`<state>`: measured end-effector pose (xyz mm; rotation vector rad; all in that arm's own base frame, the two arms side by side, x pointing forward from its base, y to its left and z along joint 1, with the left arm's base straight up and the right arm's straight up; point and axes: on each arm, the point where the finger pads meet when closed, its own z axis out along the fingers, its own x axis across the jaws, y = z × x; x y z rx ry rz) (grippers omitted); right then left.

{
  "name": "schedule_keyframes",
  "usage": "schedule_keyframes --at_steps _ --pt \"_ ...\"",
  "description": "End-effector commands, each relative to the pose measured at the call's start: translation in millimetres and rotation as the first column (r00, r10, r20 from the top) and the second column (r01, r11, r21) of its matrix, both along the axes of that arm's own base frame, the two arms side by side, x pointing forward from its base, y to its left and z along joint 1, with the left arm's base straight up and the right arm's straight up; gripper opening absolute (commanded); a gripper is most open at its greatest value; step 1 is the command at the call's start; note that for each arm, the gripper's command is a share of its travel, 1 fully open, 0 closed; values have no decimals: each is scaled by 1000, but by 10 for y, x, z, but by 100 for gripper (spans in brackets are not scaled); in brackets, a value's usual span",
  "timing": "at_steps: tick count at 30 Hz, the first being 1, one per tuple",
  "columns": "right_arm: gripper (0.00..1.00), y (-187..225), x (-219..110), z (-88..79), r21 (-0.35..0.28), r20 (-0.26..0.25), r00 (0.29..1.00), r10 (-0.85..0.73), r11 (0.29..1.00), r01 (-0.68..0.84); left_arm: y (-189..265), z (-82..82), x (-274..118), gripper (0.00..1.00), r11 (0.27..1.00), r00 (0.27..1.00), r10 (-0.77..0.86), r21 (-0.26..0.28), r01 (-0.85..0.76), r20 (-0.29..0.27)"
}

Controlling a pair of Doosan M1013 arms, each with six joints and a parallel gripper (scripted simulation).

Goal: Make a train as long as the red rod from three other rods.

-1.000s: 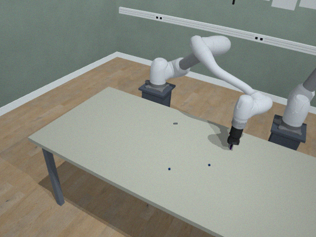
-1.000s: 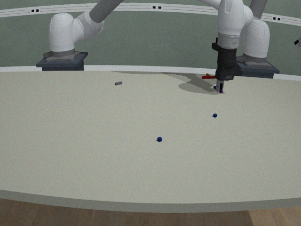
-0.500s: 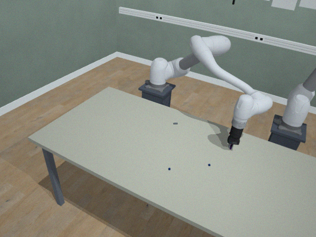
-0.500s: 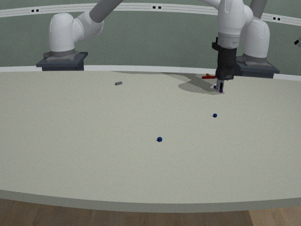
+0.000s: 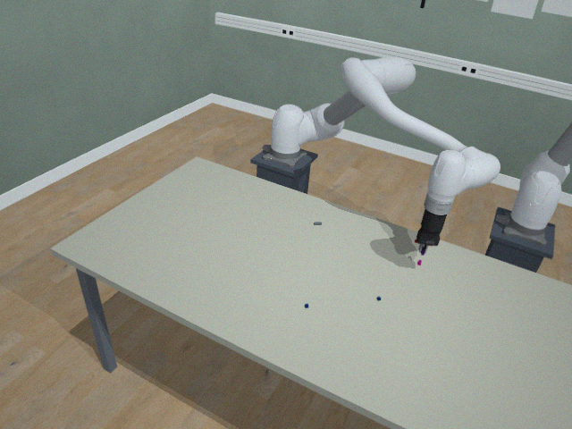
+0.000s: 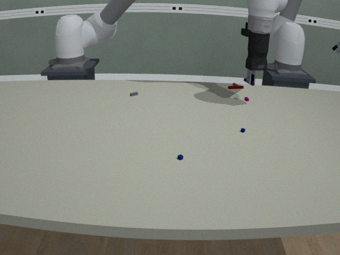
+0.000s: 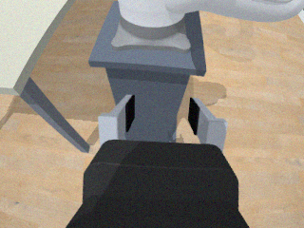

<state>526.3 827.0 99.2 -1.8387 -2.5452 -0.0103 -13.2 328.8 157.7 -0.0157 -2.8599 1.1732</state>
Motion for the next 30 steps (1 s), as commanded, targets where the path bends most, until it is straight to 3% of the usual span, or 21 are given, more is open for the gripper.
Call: schedule_keyframes --at_steps 1,14,20,30 --pt "24 -8 -3 230 -4 2 1000 -2 1000 2 -42 11 0 100 1000 1000 5 -6 -5 5" --pt "24 -35 -16 202 -10 -2 1000 -2 1000 2 -42 11 0 100 1000 1000 5 -6 -5 5" --pt "24 -581 -116 225 -5 2 1000 2 1000 -2 -42 11 0 100 1000 1000 5 -6 -5 5" --pt "24 -619 -145 206 -6 1 1000 2 1000 -2 -42 11 0 100 1000 1000 5 -6 -5 5"
